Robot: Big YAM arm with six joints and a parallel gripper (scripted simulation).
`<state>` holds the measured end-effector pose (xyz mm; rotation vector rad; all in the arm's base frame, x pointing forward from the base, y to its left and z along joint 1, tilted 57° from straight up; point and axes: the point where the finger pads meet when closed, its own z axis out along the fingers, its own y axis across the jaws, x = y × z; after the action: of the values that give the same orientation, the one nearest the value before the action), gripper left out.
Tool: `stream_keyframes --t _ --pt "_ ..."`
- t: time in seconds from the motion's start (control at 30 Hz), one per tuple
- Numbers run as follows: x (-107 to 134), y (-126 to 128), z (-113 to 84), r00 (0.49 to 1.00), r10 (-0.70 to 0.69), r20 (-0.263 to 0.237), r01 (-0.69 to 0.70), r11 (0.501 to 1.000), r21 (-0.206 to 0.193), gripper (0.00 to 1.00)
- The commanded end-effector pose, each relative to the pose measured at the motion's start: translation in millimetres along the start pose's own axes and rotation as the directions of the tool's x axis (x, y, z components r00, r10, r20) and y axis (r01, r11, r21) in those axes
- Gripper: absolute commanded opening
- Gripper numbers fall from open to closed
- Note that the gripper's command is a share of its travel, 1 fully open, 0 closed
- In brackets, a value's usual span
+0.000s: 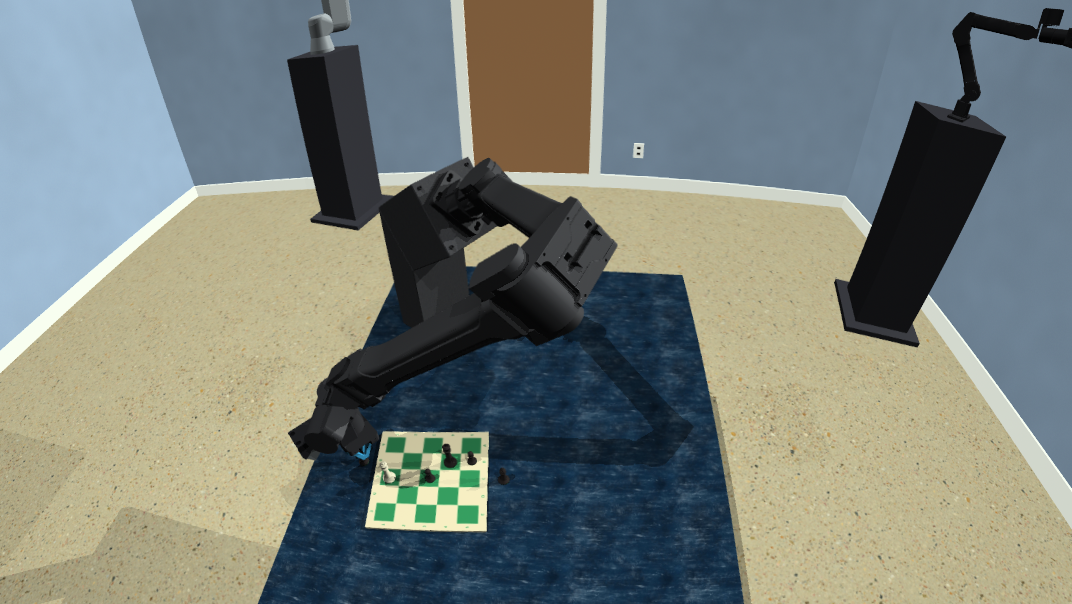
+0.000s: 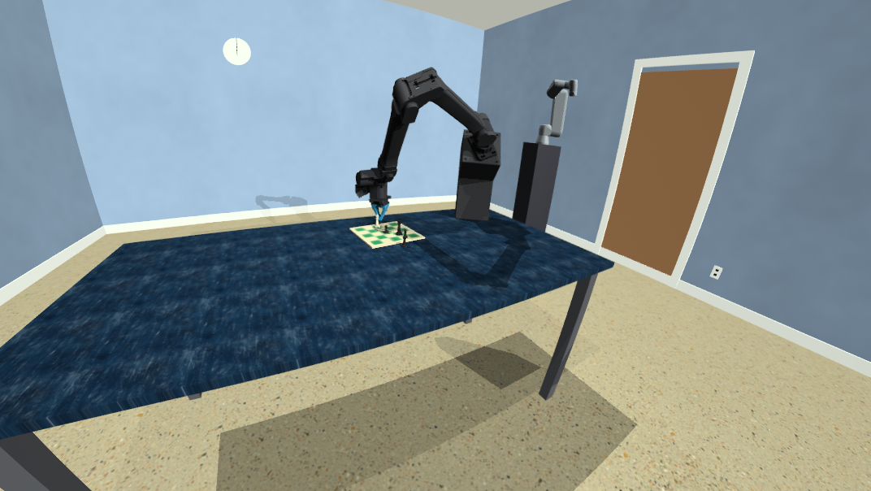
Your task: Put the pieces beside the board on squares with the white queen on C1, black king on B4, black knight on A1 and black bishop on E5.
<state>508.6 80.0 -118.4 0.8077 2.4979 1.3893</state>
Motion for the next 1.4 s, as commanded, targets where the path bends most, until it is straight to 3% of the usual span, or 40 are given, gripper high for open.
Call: stream_keyframes --t 0.0,0.4,0.63,0.7,1.03,1.17,1.2,1.37 --pt "-3.9 -2.2 -0.1 1.0 0.016 0.009 -0.016 1.0 0.0 0.0" --pt "-4.2 -2.1 -0.6 1.0 0.017 0.009 -0.017 1.0 -0.001 0.0" --pt "-8.0 -0.2 -39.7 1.0 0.01 0.027 -0.01 1.0 -0.005 0.0" --pt "-8.0 -0.2 -39.7 1.0 0.01 0.027 -0.01 1.0 -0.005 0.0" --pt "-14.2 4.9 -106.4 0.999 -0.005 0.036 0.006 1.0 -0.011 0.0" --pt "-13.7 4.6 -114.7 0.999 -0.005 0.036 0.005 1.0 -0.01 0.0" --pt "-1.8 4.9 -98.3 1.0 -0.011 -0.004 0.011 1.0 -0.001 0.0" --pt "-5.2 -5.3 -103.3 1.0 0.012 0.008 -0.012 1.0 0.002 0.0"
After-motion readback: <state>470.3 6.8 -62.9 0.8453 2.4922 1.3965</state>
